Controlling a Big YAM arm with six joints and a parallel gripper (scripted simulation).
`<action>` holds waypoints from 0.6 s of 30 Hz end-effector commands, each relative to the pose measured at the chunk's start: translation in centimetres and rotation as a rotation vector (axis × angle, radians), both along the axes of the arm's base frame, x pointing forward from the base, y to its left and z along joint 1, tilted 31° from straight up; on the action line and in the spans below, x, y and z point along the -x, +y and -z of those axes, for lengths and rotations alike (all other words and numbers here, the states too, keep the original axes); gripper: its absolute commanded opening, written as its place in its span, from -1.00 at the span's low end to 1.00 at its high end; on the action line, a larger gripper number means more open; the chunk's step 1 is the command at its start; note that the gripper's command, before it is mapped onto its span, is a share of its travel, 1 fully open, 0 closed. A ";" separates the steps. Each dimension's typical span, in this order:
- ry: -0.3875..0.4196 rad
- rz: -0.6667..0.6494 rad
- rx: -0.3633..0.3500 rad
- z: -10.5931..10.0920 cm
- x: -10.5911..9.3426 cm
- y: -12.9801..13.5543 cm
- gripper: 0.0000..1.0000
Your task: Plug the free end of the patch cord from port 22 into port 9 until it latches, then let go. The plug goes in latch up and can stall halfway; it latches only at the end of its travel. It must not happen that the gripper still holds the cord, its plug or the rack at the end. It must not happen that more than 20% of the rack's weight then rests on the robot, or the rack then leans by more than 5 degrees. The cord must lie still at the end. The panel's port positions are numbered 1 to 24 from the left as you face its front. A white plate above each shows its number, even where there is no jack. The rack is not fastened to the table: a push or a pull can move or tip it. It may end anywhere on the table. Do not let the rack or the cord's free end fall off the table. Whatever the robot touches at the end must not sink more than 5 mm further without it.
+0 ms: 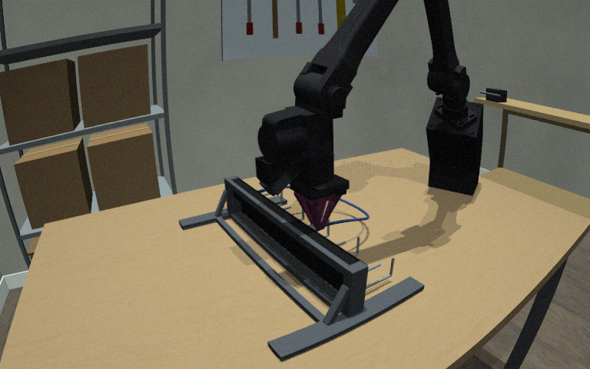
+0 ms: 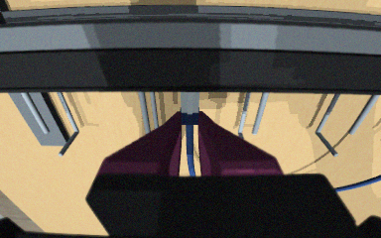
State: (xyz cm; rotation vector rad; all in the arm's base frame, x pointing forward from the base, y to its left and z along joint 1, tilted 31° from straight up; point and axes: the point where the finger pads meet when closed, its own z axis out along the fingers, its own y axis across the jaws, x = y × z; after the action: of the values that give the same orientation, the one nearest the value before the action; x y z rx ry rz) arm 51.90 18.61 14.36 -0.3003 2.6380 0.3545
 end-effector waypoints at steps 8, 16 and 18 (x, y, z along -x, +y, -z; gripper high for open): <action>-0.085 0.006 -0.026 -4.3 -1.8 0.3 -1.00; -0.086 0.005 -0.026 -4.4 -1.8 0.3 -1.00; -0.087 0.005 -0.027 -4.4 -1.8 0.3 -1.00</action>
State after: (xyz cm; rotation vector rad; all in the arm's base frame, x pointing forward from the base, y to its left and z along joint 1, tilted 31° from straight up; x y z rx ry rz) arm 51.91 18.61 14.36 -0.3003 2.6379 0.3545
